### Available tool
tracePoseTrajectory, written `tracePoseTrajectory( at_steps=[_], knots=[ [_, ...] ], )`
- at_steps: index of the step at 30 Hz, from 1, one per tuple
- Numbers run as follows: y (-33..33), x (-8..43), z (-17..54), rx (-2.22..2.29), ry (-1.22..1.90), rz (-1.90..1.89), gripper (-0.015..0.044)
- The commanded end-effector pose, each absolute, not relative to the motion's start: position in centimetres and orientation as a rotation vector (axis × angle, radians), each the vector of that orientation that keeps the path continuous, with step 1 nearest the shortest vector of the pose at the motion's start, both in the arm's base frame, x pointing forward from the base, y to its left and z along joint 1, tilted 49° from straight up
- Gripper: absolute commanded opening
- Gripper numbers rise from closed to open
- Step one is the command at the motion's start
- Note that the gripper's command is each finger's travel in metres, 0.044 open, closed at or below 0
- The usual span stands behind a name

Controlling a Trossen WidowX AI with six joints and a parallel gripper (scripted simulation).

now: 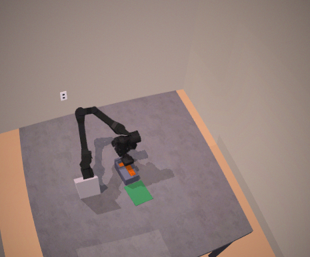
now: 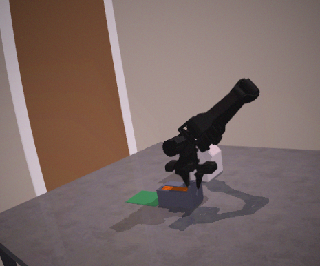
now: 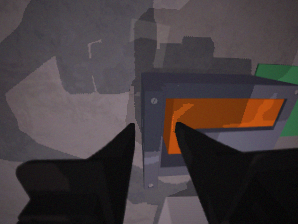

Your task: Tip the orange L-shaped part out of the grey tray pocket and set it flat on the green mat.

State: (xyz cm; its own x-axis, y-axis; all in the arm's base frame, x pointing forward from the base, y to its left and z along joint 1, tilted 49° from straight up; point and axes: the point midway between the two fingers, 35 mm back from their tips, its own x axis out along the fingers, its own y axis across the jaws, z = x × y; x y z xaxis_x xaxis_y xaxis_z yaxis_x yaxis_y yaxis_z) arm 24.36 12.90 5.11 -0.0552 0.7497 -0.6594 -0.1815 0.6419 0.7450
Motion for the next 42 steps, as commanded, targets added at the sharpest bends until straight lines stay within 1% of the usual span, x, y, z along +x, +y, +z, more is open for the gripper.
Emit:
tracePoseTrajectory(
  at_steps=[1,15,28,42],
  knots=[
    [13.5,24.2,4.6,0.517,1.441,0.817,0.018],
    [15.1,24.0,3.3,0.518,1.441,0.818,0.018],
    [15.2,24.0,3.2,0.519,1.441,0.818,0.018],
    [15.0,23.8,4.9,0.518,1.44,0.818,0.018]
  ],
)
